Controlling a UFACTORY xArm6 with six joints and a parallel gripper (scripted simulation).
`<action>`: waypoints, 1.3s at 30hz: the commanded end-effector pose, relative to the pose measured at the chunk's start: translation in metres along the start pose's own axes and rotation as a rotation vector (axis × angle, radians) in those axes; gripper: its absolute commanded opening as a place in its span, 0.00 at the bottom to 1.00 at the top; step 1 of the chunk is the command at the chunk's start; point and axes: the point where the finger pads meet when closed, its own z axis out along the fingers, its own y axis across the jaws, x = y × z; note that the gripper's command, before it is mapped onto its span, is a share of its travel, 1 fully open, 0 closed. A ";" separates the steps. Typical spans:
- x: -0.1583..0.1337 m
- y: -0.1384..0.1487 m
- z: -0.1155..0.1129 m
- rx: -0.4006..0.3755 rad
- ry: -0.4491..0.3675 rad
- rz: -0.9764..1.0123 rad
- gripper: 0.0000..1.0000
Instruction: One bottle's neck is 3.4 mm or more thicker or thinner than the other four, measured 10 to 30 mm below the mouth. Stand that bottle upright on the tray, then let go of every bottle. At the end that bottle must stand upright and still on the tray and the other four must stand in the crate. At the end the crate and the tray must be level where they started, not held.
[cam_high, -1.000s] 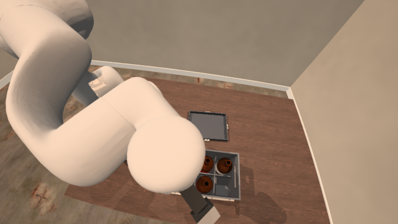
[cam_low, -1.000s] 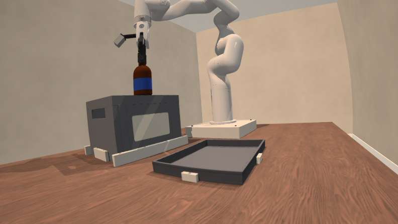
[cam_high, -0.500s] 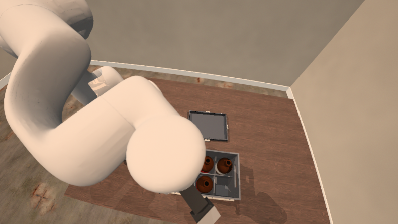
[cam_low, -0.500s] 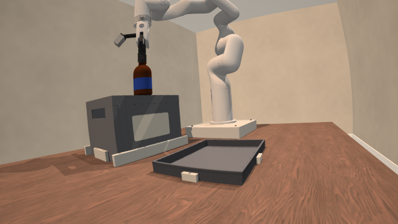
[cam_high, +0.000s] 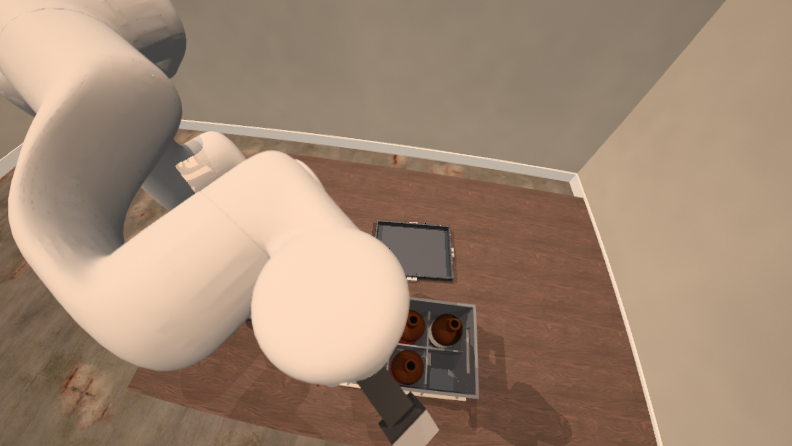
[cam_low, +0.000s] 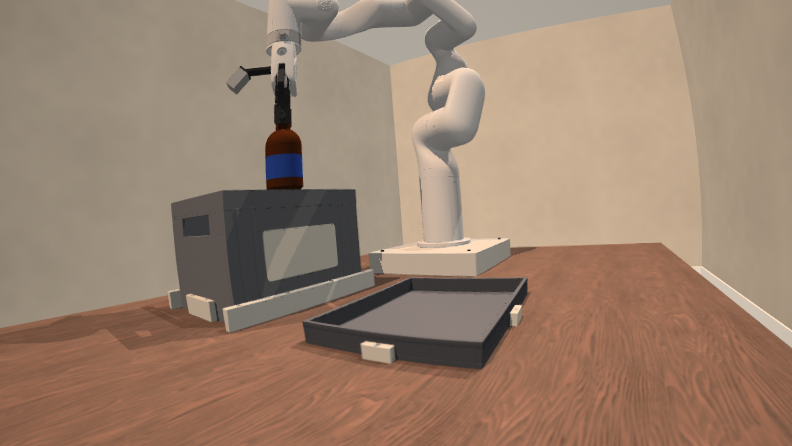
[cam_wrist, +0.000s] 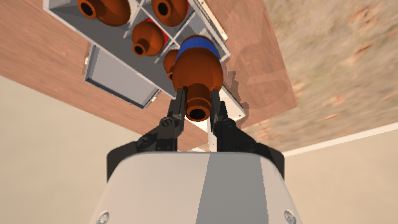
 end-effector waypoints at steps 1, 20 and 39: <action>0.001 0.000 -0.002 0.001 0.004 0.000 0.00; -0.001 -0.003 -0.002 0.001 0.004 0.000 0.00; -0.006 -0.011 -0.002 0.001 0.004 0.000 0.00</action>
